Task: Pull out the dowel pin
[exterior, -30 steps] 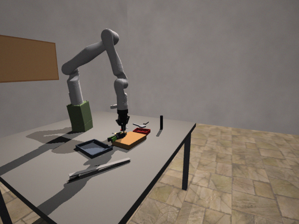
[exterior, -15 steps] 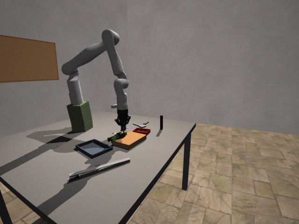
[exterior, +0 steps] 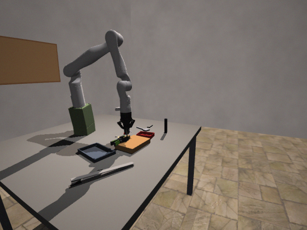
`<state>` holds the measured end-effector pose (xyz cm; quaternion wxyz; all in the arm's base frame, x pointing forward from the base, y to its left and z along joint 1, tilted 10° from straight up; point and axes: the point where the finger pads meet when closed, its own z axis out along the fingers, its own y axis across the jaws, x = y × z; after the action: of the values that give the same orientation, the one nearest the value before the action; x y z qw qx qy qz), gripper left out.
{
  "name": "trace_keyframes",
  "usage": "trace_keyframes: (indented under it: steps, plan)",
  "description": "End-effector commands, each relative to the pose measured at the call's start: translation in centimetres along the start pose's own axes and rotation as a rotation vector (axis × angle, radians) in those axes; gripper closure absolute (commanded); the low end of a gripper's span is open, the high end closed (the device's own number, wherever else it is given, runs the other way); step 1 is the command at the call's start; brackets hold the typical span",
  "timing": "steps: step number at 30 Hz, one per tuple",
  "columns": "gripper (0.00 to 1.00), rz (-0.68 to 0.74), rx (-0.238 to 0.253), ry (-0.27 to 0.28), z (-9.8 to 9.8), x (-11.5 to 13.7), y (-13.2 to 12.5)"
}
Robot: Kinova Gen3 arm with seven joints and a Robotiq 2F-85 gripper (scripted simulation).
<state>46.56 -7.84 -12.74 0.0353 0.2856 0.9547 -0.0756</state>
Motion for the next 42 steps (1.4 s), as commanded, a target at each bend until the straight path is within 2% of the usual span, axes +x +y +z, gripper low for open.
trace_keyframes:
  steps: [1, 21, 42]
  plan:
    - [0.9, 0.051, -0.002, -0.003, -0.13, -0.13, 0.12]
    - [0.9, 0.316, -0.002, -0.003, -0.2, -0.13, 0.12]
    - [0.9, 0.029, -0.002, -0.003, -0.25, -0.13, 0.12]
